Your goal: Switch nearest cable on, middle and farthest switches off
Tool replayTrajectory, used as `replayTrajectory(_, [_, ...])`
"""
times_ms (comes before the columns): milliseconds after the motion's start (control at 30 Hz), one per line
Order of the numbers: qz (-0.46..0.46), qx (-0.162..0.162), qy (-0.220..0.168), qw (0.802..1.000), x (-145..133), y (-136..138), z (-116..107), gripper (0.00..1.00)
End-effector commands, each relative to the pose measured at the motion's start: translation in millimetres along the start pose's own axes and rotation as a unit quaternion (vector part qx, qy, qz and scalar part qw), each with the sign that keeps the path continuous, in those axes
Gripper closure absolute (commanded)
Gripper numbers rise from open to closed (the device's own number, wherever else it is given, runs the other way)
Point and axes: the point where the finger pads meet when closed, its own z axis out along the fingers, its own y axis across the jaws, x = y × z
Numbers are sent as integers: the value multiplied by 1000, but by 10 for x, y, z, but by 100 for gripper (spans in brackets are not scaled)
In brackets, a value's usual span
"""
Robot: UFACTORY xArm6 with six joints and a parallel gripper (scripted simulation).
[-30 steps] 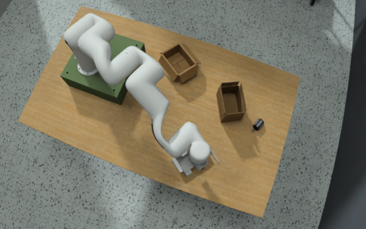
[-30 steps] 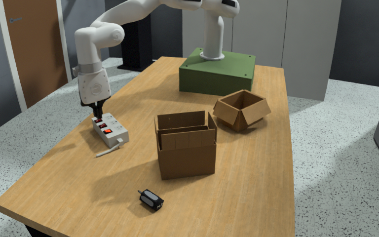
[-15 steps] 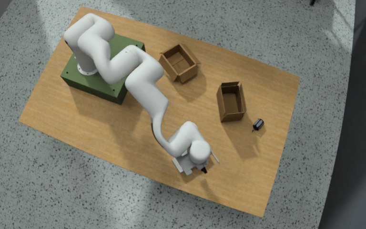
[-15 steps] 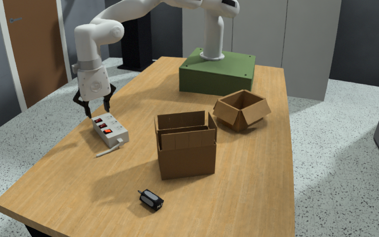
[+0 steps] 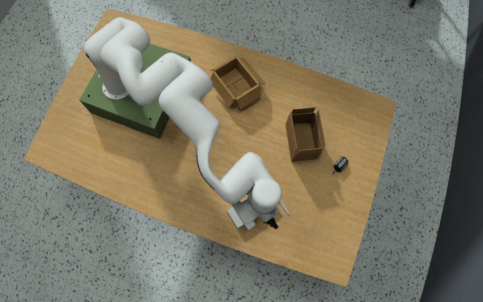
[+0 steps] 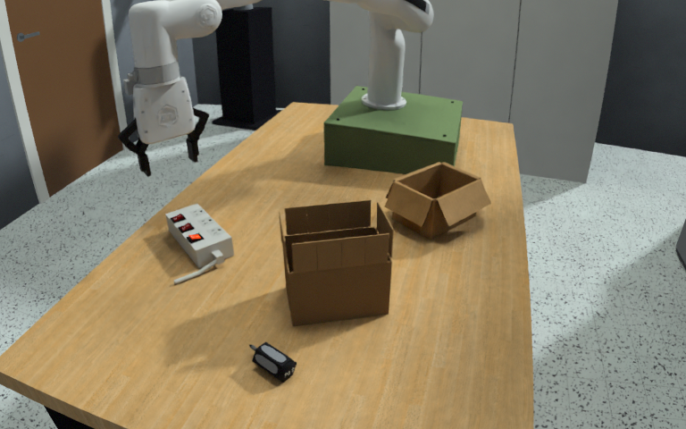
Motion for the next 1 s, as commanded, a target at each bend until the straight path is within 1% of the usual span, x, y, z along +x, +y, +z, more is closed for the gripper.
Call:
replayTrajectory(0, [0, 1, 0, 1000, -1, -4, -122, 0])
replayTrajectory(233, [0, 1, 0, 1000, -1, -4, -168, 0])
replayTrajectory(967, [0, 1, 0, 1000, -1, -4, -169, 0])
